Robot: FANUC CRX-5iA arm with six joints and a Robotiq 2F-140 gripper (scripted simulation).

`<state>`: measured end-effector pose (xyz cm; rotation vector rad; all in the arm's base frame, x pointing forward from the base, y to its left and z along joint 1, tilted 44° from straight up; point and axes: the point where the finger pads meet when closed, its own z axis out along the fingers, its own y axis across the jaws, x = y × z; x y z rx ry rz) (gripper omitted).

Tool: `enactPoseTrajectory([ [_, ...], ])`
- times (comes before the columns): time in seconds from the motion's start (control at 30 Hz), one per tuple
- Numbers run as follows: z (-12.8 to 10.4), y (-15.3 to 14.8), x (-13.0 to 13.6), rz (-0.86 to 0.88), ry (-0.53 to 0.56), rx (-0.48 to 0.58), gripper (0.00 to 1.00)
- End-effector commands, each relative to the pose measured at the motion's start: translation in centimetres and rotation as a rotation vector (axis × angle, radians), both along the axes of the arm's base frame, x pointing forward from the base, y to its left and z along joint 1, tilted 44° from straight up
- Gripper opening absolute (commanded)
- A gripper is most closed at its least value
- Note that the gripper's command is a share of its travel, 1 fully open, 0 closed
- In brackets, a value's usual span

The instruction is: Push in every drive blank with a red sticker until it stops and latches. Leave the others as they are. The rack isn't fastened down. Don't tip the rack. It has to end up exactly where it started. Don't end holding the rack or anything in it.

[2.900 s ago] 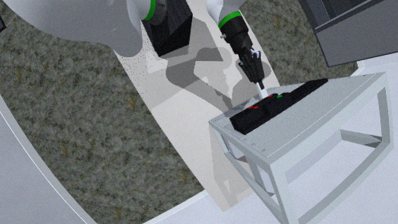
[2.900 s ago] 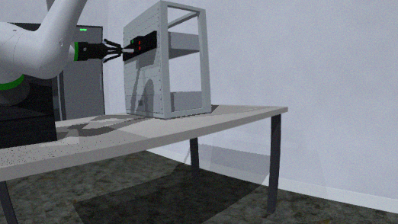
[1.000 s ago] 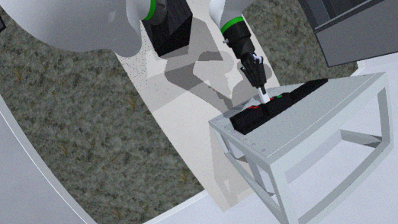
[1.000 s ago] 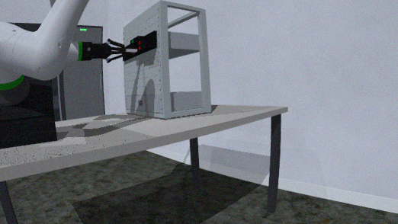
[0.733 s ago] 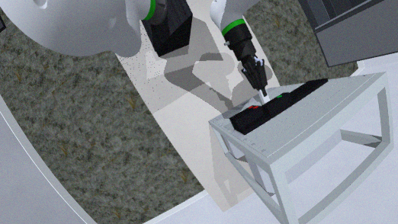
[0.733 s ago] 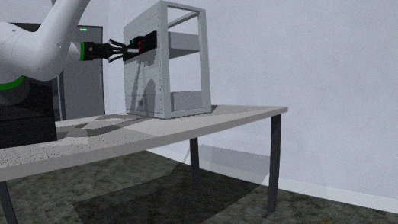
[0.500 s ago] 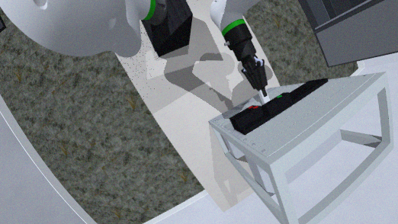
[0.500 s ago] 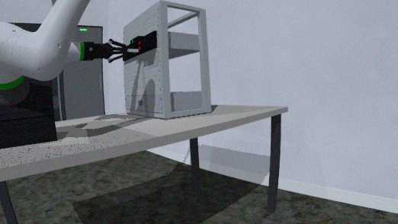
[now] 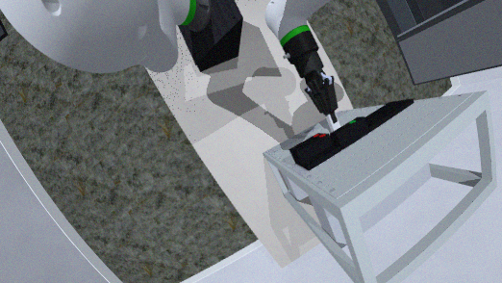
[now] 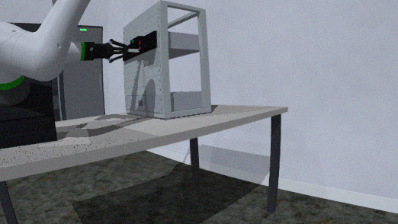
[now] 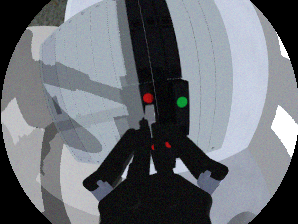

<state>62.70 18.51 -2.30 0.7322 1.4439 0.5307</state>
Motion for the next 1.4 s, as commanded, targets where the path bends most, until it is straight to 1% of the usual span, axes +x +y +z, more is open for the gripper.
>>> enactPoseTrajectory([
  [0.0,0.00,0.02,0.01,0.000,0.000,0.000,0.00],
  [1.37,-0.02,-0.09,0.79,0.000,0.000,0.000,0.00],
])
